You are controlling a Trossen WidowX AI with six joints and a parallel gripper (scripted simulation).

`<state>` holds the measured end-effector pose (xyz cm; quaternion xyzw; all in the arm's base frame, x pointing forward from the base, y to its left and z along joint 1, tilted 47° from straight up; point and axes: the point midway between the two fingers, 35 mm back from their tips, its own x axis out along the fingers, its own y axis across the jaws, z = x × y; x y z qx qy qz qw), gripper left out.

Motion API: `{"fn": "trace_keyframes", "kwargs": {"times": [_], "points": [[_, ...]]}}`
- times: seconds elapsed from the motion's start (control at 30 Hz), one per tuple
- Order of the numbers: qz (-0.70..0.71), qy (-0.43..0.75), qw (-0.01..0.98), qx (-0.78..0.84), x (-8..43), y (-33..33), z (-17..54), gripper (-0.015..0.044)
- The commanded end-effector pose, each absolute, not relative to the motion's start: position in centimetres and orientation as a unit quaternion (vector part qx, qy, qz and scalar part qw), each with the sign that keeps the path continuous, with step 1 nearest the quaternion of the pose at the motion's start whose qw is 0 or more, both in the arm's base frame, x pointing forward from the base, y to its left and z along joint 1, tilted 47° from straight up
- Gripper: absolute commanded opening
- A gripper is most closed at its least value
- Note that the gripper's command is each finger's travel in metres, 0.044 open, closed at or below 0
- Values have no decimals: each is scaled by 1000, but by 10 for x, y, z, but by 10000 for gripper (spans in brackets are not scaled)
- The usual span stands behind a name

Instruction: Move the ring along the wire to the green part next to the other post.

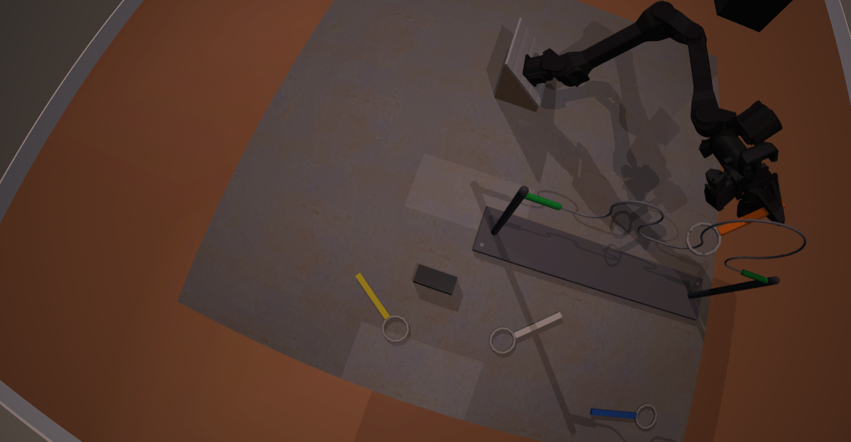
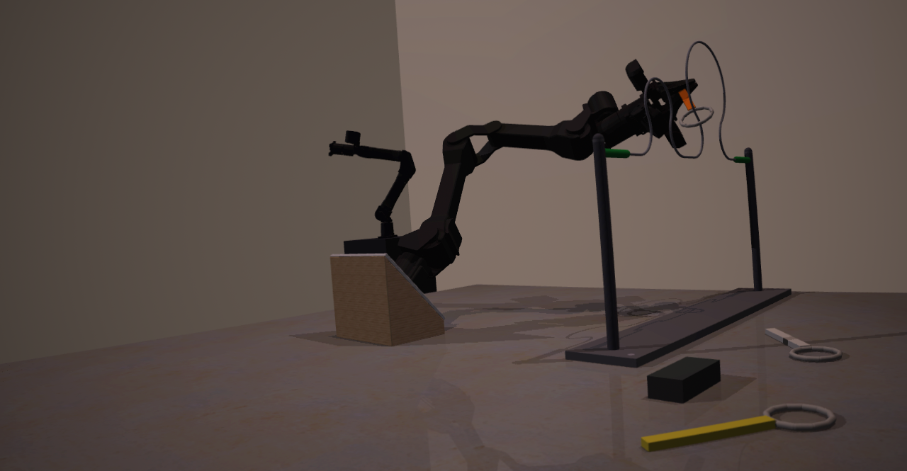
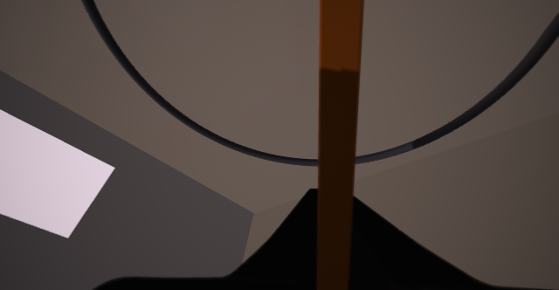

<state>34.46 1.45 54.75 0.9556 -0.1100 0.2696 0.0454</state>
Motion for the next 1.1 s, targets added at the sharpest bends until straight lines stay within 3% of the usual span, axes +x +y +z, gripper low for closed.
{"fn": "trace_keyframes", "kwargs": {"times": [0.0,1.07], "points": [[268,-107,60,956,347,22,546,-150],[252,-23,364,897,359,110,505,-150]]}}
